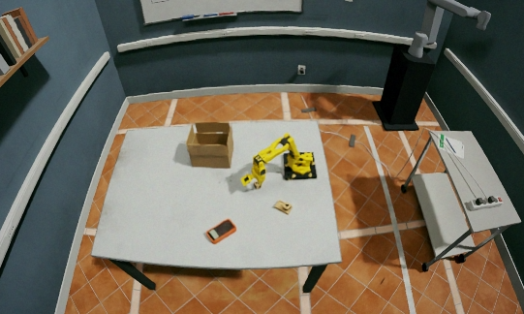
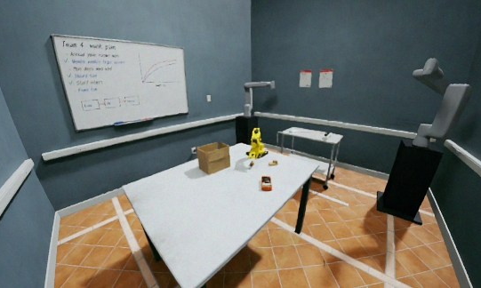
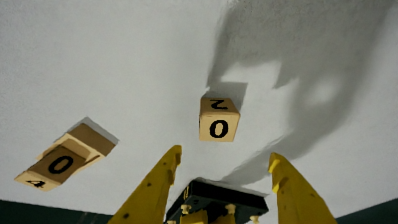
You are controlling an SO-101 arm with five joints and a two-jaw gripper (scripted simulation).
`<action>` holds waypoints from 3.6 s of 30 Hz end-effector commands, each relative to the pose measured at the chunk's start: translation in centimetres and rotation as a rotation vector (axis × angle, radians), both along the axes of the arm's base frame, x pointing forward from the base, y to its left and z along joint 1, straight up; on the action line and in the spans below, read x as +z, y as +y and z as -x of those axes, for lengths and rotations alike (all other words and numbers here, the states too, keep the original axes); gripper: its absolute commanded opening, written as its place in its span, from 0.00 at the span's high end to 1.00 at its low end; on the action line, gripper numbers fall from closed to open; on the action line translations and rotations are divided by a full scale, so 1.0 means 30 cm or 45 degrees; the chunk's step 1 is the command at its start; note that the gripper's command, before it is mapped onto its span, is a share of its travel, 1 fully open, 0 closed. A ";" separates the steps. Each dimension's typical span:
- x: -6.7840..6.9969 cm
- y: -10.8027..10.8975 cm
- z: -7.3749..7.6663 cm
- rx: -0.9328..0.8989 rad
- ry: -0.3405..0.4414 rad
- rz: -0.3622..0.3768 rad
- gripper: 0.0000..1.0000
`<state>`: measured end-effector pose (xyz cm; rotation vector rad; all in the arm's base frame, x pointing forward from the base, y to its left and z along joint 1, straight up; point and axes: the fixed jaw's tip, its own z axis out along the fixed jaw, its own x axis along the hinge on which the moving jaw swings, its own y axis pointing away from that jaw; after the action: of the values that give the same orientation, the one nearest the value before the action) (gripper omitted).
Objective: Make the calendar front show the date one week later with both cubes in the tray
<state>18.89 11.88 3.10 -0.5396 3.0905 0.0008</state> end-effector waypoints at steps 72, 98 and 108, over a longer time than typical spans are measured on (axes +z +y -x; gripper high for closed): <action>-0.129 0.004 0.009 0.051 0.026 0.013 0.65; -0.129 -0.012 0.003 0.051 0.026 0.013 0.72; -0.129 -0.023 -0.001 0.051 0.026 0.013 0.77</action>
<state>19.12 11.59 -0.39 -0.6022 3.0847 -0.0029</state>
